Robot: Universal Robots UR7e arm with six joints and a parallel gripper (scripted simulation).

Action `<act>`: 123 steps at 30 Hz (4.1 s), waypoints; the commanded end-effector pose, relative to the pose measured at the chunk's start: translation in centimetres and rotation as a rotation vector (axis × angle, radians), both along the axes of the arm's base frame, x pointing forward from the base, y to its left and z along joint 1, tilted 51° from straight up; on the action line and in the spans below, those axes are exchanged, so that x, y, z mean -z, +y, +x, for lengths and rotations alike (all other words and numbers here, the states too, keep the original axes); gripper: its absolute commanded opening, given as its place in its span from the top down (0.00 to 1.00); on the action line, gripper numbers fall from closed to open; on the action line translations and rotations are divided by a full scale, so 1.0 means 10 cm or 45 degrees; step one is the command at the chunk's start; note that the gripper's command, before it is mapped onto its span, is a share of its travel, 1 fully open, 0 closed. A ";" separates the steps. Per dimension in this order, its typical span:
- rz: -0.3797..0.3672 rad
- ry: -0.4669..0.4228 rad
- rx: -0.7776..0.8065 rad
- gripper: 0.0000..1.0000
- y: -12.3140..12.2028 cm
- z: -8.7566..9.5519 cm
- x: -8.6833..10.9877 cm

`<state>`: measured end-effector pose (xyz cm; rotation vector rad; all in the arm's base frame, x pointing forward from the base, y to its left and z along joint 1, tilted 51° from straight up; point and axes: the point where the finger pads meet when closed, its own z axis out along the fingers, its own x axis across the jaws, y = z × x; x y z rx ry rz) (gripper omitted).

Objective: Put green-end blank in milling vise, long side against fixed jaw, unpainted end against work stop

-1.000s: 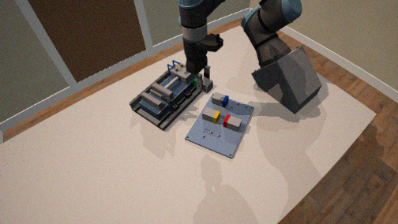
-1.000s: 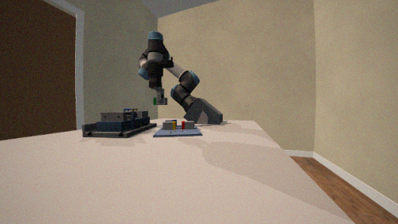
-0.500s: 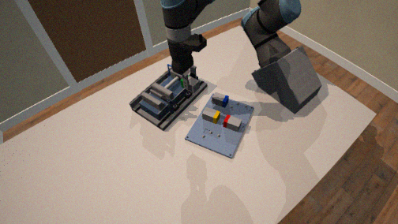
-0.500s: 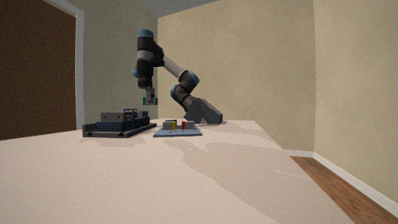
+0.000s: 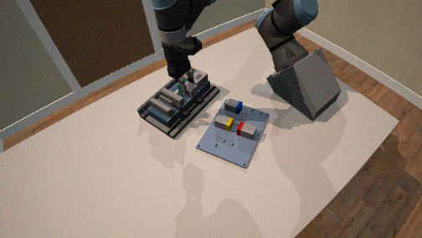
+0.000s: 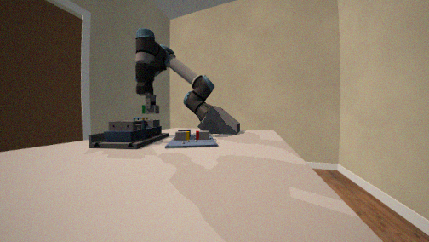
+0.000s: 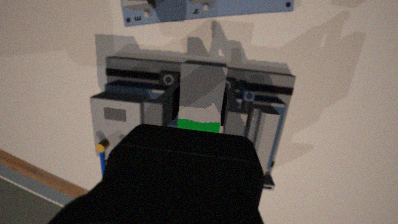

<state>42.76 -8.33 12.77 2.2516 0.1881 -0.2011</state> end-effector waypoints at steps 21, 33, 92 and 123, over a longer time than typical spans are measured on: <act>0.000 -0.001 -0.001 1.00 -0.37 0.49 -0.37; 0.000 -0.001 -0.001 1.00 -0.59 0.80 -0.59; 0.000 -0.001 -0.001 1.00 -0.50 0.67 -0.49; 0.000 -0.001 -0.001 1.00 -0.71 0.63 -0.30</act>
